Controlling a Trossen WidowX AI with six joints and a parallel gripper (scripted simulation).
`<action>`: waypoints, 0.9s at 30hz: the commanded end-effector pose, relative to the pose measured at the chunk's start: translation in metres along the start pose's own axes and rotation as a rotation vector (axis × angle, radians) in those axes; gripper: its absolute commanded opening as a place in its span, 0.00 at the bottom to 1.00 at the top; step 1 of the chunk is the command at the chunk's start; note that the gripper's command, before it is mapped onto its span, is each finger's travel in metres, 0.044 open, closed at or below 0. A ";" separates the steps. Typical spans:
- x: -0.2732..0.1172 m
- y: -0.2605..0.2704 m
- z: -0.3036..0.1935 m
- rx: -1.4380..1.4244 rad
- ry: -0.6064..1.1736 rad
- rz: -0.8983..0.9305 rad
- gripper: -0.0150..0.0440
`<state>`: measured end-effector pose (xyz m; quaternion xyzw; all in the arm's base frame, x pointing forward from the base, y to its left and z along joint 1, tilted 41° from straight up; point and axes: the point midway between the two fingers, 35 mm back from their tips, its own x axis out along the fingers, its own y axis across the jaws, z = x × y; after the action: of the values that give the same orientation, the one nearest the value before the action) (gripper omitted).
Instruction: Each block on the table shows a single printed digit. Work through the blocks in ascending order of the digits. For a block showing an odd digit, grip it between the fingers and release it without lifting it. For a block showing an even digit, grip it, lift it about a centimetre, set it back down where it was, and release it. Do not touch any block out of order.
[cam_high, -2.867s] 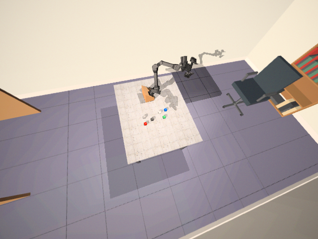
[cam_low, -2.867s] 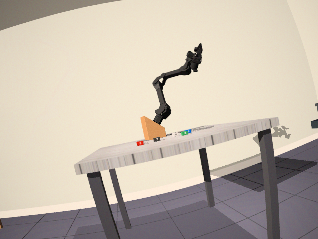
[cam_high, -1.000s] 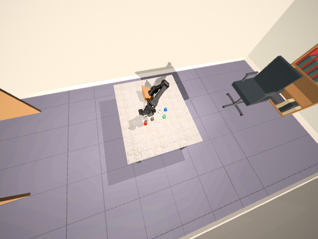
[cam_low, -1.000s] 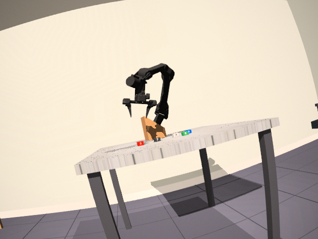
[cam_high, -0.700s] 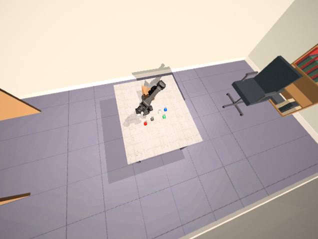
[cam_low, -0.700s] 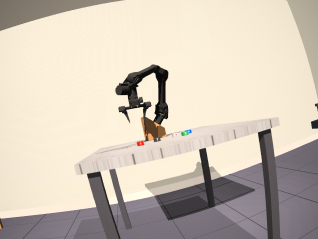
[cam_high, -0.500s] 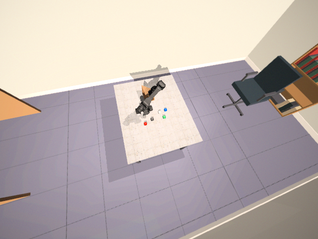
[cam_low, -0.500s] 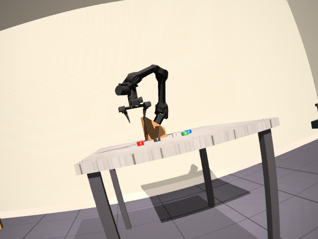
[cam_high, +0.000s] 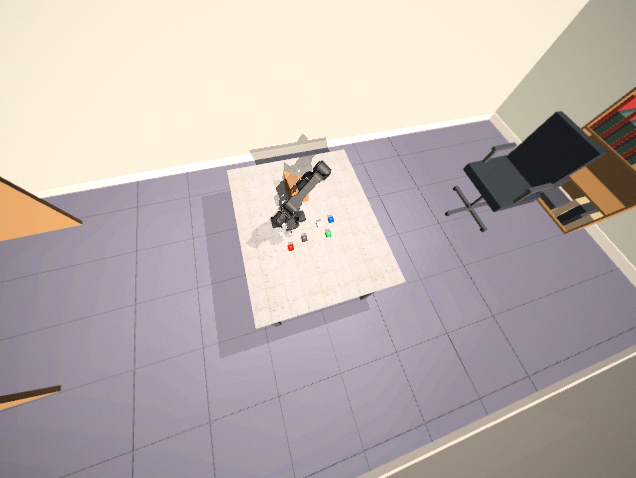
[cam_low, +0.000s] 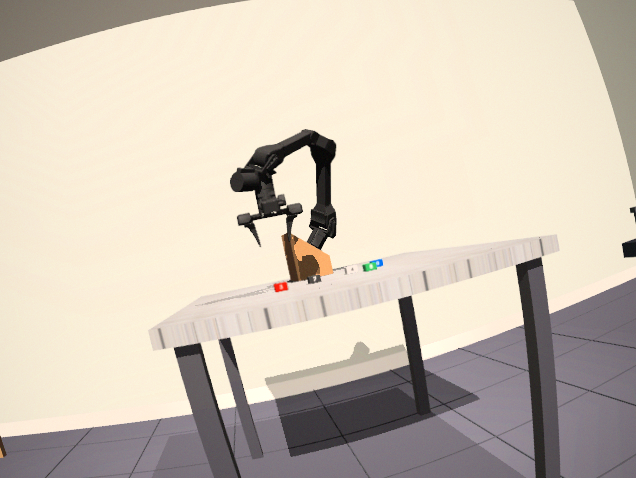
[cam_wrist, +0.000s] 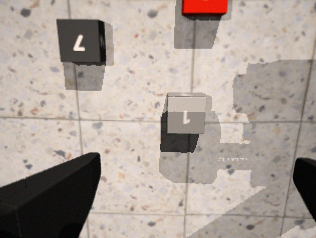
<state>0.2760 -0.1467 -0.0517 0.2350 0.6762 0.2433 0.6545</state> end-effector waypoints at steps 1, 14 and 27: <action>-0.005 0.038 0.005 0.000 -0.002 0.001 0.93; 0.000 0.203 -0.033 0.000 0.002 0.019 0.93; 0.000 0.203 -0.033 0.000 0.002 0.019 0.93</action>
<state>0.2447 0.0066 0.0768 0.2384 0.6757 0.2492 0.6515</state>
